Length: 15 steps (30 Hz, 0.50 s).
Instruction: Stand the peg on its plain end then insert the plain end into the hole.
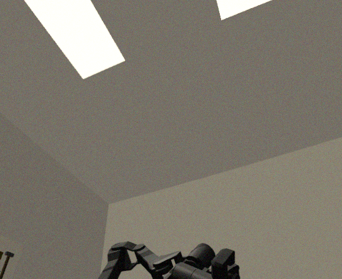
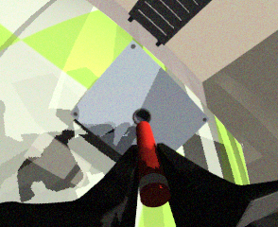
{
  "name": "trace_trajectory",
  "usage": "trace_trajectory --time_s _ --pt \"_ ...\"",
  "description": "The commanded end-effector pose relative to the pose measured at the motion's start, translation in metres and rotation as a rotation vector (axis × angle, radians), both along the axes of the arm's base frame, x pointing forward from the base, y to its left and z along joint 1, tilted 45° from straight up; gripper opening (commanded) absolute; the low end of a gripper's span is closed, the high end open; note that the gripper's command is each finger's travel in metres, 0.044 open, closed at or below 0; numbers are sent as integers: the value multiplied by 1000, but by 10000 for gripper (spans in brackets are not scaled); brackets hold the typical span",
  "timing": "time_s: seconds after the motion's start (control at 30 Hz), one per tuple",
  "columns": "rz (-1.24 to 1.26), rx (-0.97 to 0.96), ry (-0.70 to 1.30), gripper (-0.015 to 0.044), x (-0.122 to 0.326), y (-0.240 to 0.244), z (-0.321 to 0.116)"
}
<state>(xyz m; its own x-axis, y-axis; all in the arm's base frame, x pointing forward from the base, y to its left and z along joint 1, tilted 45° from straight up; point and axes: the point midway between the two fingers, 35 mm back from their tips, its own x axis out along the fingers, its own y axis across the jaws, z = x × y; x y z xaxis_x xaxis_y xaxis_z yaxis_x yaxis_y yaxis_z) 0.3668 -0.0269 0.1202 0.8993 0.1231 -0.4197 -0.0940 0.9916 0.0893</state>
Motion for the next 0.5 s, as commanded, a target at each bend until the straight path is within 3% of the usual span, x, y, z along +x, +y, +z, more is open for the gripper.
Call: trace_trajectory --time_s 0.0,0.47 --pt "-7 2 -3 0 4 0 -1" --pt "-7 0 -6 0 21 2 -9"
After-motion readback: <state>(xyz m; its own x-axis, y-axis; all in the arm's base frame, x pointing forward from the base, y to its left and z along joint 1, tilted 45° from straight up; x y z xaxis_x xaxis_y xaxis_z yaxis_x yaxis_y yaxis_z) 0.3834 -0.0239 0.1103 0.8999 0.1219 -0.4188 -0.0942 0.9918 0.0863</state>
